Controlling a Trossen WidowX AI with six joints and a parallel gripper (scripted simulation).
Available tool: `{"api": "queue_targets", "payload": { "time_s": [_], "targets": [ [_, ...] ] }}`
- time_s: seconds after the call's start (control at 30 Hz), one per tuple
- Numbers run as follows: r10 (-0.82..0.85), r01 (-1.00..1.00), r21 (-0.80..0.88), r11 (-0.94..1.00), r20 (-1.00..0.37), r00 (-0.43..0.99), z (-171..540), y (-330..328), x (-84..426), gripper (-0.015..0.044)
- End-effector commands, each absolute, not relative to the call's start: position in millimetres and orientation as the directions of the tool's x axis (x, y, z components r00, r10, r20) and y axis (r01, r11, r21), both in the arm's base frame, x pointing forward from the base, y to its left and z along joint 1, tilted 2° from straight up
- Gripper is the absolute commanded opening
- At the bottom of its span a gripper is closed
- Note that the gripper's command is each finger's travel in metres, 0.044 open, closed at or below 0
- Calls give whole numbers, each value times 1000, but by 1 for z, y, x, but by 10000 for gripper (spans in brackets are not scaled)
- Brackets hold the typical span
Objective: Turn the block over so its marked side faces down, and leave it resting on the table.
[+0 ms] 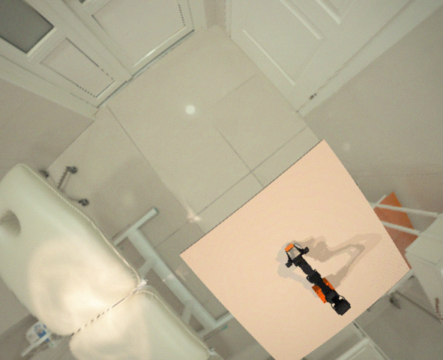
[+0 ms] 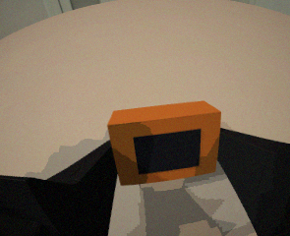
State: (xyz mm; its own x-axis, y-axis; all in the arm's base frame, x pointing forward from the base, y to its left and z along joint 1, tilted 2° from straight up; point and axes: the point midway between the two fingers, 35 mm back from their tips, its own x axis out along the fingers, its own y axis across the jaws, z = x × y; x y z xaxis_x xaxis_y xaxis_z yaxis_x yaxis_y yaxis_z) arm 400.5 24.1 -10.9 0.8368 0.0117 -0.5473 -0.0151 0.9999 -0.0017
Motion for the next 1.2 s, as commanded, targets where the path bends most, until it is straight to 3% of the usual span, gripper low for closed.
{"api": "queue_targets", "payload": {
  "time_s": [0.0, 0.53, 1.17],
  "targets": [
    [9, -15, -8, 1000, -519, 855, -21, 23, 393, 0],
    [10, -12, -7, 1000, -328, 945, -15, 22, 374, 0],
    [10, -12, -5, 1000, -311, 950, -11, 22, 374, 0]
  ]
}}
